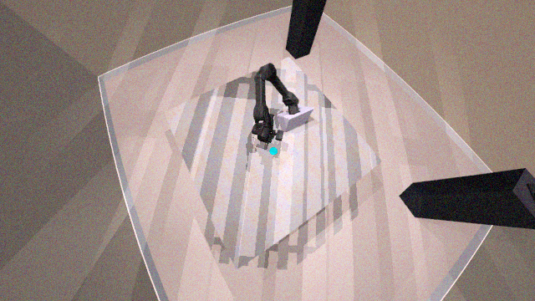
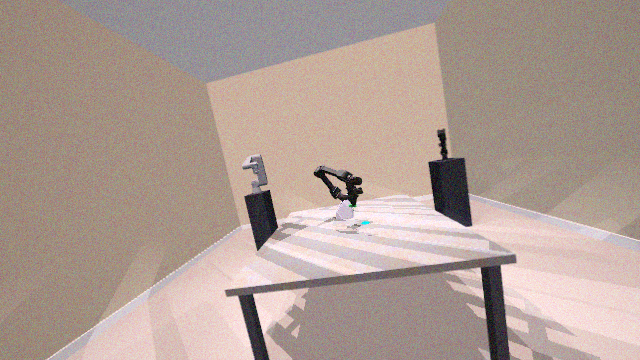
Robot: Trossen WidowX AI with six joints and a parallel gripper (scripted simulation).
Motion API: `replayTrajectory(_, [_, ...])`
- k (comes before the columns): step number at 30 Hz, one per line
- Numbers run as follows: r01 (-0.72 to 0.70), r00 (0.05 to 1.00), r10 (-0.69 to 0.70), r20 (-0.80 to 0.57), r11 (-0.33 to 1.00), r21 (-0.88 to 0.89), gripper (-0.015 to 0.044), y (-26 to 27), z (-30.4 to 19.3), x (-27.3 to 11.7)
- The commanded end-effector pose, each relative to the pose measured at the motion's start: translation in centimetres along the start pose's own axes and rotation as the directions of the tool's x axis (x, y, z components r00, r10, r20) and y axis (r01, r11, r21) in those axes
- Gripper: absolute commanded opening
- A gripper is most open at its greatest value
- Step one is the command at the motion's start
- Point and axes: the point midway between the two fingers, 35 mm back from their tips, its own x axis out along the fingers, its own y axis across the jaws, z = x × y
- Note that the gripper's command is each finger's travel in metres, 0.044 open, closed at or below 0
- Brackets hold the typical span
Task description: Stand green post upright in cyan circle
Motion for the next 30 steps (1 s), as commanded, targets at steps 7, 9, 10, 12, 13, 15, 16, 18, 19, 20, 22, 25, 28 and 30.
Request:
replayTrajectory(7, [-0.001, 1.000, -0.002, -0.015, 0.978, -0.209, 0.0023, 2.9, 1.4, 0.2])
replayTrajectory(9, [-0.001, 1.000, -0.004, -0.019, 0.969, -0.245, 0.0023, 3.4, 1.6, 0.3])
replayTrajectory(10, [-0.001, 1.000, -0.005, -0.020, 0.965, -0.263, 0.0023, 3.7, 1.7, 0.3])
replayTrajectory(12, [0.000, 1.000, -0.007, -0.024, 0.954, -0.299, 0.0023, 4.2, 1.8, 0.4])
replayTrajectory(13, [0.000, 1.000, -0.008, -0.025, 0.948, -0.317, 0.0023, 4.5, 1.9, 0.4])
replayTrajectory(15, [0.000, 1.000, -0.010, -0.029, 0.936, -0.352, 0.0023, 5.0, 2.1, 0.5])
replayTrajectory(16, [0.000, 0.999, -0.012, -0.031, 0.929, -0.370, 0.0023, 5.2, 2.2, 0.5])
replayTrajectory(18, [-0.001, 0.999, -0.014, -0.034, 0.917, -0.398, 0.0023, 5.7, 2.3, 0.6])
replayTrajectory(19, [-0.001, 0.999, -0.015, -0.035, 0.913, -0.408, 0.0023, 5.8, 2.3, 0.7])
replayTrajectory(20, [-0.001, 0.999, -0.015, -0.035, 0.910, -0.415, 0.0023, 6.0, 2.3, 0.7])
replayTrajectory(22, [-0.001, 0.999, -0.016, -0.036, 0.907, -0.421, 0.0023, 6.0, 2.4, 0.7])
replayTrajectory(25, [-0.002, 0.999, -0.015, -0.036, 0.907, -0.421, 0.0023, 6.0, 2.4, 0.7])
replayTrajectory(28, [-0.017, 0.999, 0.003, -0.033, 0.908, -0.420, 0.0023, 6.1, 2.3, 0.9])
replayTrajectory(30, [-0.029, 0.999, 0.018, -0.029, 0.908, -0.419, 0.0023, 6.2, 2.3, 1.1])
